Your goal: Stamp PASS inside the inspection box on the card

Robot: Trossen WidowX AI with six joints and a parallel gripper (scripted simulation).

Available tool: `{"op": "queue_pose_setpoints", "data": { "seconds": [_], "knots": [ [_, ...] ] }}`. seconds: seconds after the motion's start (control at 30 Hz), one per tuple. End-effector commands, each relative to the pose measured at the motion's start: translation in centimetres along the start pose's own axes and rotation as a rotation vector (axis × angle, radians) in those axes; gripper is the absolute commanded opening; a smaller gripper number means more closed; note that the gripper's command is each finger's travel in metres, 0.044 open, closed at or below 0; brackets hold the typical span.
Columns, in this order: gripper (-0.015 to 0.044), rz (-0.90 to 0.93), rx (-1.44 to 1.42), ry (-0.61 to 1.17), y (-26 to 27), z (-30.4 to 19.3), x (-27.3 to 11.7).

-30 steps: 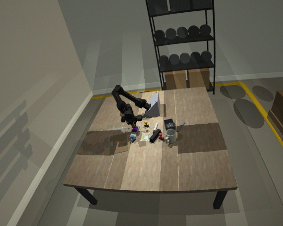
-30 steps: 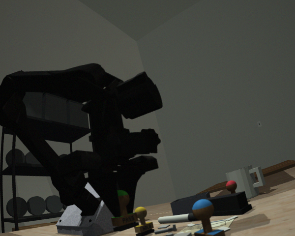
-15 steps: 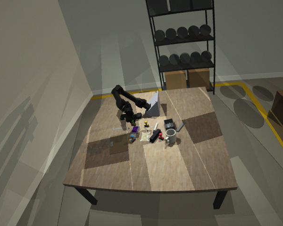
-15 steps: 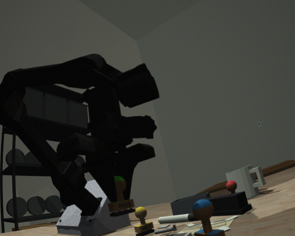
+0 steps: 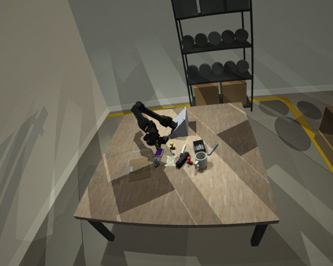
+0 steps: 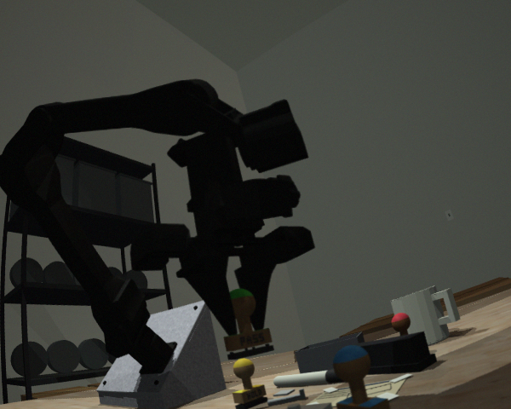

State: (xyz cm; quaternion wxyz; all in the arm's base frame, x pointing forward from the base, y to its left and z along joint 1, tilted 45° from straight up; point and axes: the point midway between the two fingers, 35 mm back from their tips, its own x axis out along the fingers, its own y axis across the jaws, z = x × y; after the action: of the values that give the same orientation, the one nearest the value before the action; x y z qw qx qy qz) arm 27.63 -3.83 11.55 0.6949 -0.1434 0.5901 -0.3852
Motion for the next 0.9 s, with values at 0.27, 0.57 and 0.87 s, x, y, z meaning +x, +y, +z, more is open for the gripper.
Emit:
{"op": "queue_pose_setpoints", "data": {
  "seconds": [0.27, 0.57, 0.87],
  "knots": [
    [0.0000, 0.004, 0.347, 0.001, 3.9, 2.0, -0.1],
    [0.0000, 0.005, 0.621, 0.000, 7.1, 3.2, 0.0],
    [0.0000, 0.006, 0.874, -0.001, 10.2, 4.0, 0.3]
  ]
}}
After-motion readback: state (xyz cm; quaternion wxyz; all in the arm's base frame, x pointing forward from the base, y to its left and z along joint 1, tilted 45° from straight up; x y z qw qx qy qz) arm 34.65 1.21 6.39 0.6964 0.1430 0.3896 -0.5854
